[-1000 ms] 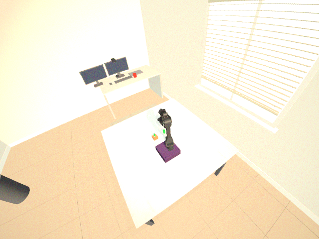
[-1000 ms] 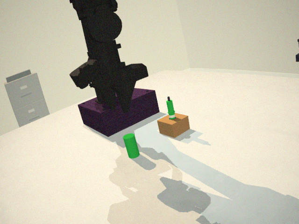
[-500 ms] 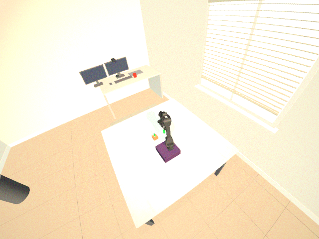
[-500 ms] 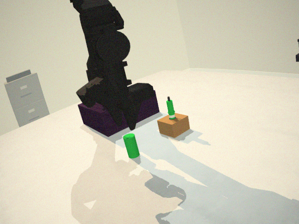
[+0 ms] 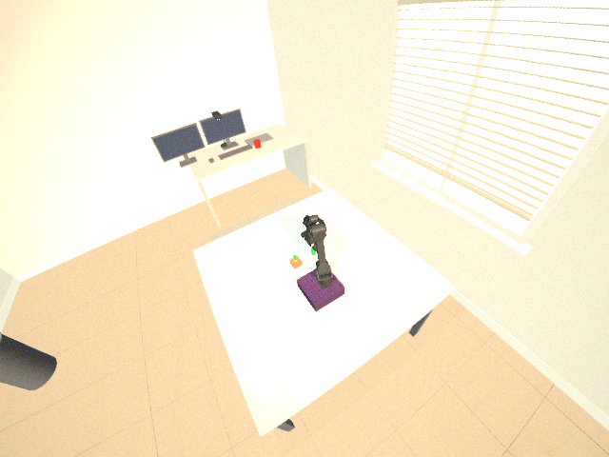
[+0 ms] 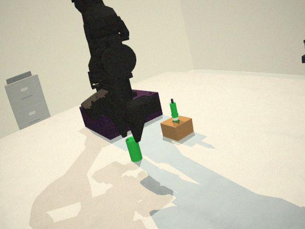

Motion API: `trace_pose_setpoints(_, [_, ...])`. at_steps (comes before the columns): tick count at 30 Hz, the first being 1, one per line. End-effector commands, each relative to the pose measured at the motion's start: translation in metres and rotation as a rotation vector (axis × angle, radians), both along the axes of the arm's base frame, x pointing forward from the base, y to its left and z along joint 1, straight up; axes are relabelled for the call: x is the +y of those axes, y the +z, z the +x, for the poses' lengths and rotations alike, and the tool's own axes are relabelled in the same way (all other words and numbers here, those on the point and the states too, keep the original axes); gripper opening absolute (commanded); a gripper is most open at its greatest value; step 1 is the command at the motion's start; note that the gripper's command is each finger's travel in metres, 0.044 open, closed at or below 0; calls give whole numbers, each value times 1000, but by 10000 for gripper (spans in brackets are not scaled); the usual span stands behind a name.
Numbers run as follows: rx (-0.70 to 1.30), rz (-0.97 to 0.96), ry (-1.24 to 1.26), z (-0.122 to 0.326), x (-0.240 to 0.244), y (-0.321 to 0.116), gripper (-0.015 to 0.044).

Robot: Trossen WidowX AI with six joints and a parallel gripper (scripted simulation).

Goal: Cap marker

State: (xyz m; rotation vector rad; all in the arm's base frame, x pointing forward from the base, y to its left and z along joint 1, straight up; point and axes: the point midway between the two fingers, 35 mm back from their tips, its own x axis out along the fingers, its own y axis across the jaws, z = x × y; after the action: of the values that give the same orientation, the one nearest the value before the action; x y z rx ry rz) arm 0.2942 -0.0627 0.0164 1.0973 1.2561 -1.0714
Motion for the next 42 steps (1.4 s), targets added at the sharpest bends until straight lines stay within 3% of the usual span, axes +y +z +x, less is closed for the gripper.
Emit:
trace_pose_setpoints(1, [7,-2,-6,-2,0,-9,241])
trace_pose_setpoints(21, [7,-2,-6,-2,1,-38,241])
trace_pose_setpoints(24, [7,-2,-6,-2,1,-38,162])
trace_pose_setpoints(34, [7,-2,-6,-2,1,-38,96])
trace_pose_setpoints(38, [7,-2,-6,-1,1,-30,0])
trace_pose_setpoints(42, [7,-2,-6,0,1,-16,0])
